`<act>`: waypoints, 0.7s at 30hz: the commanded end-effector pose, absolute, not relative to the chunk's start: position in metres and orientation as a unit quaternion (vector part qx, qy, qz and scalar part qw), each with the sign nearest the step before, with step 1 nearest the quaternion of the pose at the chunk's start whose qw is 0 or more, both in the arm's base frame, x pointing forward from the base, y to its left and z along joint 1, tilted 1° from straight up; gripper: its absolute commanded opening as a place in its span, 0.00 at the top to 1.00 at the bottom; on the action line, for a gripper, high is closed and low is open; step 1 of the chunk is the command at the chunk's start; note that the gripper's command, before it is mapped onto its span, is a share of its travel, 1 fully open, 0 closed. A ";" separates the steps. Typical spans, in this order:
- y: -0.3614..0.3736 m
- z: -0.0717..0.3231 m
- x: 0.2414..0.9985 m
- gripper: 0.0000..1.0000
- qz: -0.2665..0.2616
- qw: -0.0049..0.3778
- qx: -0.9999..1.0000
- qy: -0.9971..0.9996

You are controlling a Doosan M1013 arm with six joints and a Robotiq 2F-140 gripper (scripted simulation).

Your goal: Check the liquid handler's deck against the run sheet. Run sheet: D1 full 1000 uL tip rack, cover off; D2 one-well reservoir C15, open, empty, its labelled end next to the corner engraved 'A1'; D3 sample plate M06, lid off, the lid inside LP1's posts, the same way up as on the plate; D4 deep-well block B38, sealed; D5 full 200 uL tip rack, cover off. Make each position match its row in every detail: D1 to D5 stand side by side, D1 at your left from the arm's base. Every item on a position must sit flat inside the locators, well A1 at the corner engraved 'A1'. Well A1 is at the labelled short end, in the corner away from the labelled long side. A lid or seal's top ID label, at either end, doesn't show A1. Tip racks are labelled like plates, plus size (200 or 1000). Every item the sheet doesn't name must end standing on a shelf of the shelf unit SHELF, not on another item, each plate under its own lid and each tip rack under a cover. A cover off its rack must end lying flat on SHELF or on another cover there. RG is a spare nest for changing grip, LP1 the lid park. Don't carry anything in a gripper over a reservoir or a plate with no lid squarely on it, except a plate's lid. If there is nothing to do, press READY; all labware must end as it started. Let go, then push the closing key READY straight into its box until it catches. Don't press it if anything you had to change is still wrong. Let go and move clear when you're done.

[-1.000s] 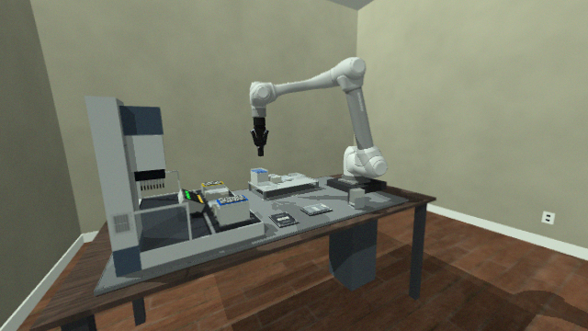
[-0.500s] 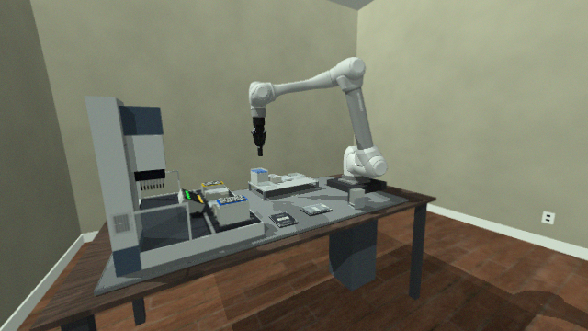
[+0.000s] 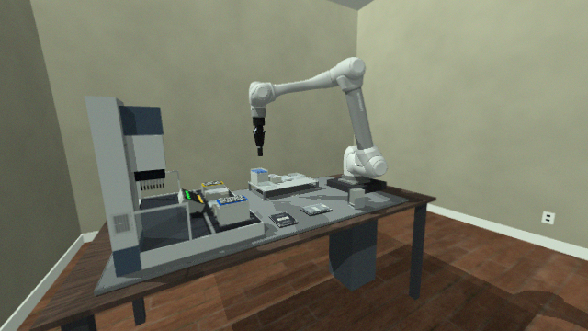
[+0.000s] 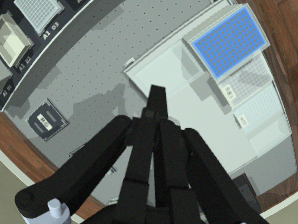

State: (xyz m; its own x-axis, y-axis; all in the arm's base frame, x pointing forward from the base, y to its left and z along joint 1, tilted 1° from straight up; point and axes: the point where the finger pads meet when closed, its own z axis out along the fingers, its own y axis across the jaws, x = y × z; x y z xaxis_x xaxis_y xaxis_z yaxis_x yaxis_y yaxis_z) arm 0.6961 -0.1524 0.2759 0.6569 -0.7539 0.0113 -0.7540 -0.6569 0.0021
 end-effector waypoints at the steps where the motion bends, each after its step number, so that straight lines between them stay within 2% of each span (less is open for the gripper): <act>1: -0.152 0.277 0.696 0.90 0.005 0.003 0.923 -0.386; 9: -0.152 0.277 0.736 0.90 0.005 0.003 0.951 -0.311; 21: -0.152 0.278 0.739 0.90 0.005 0.003 0.977 -0.214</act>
